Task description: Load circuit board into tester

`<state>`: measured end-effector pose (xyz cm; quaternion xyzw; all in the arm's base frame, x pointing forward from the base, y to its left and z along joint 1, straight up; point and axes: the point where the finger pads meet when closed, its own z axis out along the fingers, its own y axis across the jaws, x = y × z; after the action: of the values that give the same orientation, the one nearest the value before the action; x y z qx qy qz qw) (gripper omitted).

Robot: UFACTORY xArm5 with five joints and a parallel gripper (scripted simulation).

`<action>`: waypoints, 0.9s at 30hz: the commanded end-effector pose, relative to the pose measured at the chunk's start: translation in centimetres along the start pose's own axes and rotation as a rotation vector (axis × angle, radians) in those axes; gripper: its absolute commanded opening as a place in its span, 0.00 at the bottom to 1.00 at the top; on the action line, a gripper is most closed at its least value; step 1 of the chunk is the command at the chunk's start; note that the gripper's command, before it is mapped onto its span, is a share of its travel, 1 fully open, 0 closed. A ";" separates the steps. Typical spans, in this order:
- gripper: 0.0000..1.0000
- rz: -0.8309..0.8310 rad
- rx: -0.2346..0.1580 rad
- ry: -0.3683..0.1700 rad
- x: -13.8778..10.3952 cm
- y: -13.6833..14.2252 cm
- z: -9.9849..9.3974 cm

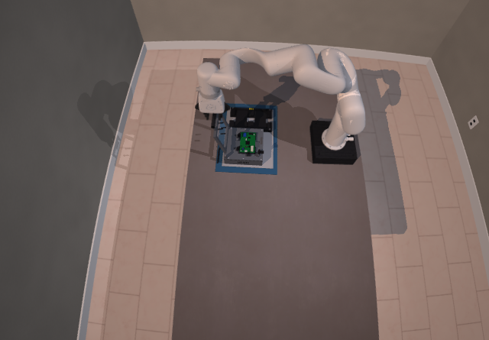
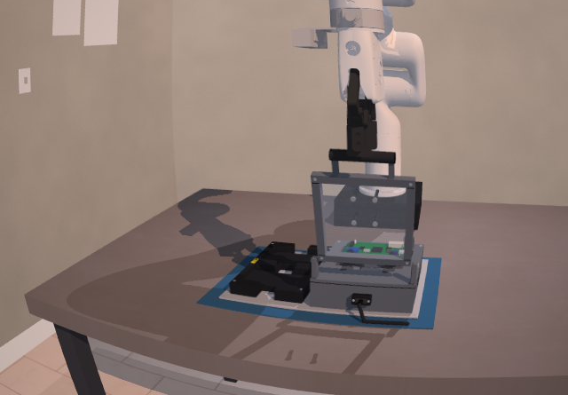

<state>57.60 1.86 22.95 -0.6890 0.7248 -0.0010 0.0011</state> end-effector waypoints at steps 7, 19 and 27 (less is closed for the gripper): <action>0.52 0.000 0.005 0.000 0.0 -0.1 1.0; 0.52 0.000 0.005 0.000 0.0 -0.1 1.5; 0.52 0.000 0.005 0.000 0.0 -0.1 1.5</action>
<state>57.66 1.86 21.23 -0.6890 0.7248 -0.0012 0.0014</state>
